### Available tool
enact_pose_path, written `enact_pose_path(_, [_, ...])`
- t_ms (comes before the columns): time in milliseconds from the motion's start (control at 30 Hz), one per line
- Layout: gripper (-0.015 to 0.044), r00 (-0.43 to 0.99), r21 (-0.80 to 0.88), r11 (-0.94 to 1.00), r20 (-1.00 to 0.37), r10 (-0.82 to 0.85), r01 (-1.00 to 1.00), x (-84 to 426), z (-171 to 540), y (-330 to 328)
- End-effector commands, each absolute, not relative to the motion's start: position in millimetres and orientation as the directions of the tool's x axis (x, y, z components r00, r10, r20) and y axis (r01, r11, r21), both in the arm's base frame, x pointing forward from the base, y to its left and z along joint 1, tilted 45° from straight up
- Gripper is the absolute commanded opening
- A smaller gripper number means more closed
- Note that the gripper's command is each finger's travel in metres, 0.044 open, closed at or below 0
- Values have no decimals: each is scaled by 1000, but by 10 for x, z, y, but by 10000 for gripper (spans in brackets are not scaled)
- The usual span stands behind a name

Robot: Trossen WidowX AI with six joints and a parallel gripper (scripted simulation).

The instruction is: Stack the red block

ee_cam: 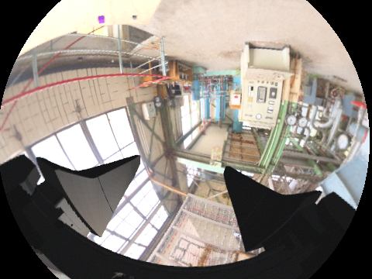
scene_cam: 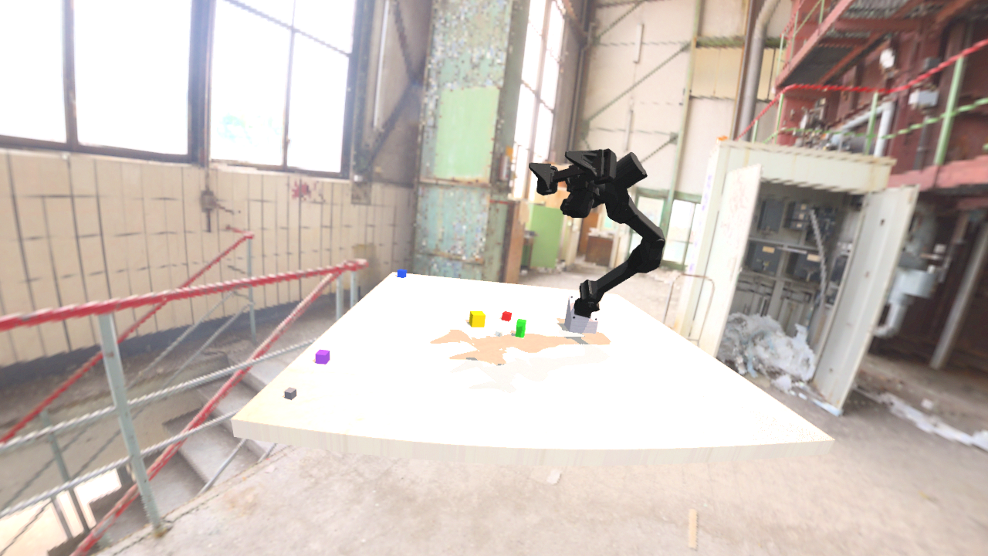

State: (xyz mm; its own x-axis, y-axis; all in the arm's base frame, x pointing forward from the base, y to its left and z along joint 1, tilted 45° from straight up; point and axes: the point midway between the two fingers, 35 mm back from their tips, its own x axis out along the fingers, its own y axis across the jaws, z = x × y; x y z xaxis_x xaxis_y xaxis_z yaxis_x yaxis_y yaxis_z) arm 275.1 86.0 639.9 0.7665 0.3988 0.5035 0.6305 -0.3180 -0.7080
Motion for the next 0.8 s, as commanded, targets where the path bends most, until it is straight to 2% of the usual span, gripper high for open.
enact_pose_path(0, [440,854,-853,-258,332,401,453,3300,5871,831])
enact_pose_path(200, [440,923,-993,-96,24,385,65,4013,4845,693])
enact_pose_path(400, [440,885,-925,129,-292,362,-358,4422,3696,455])
enact_pose_path(600, [440,731,-604,413,-581,357,-682,4478,2482,172])
enact_pose_path(767, [440,530,-188,646,-754,388,-740,4263,1573,-31])
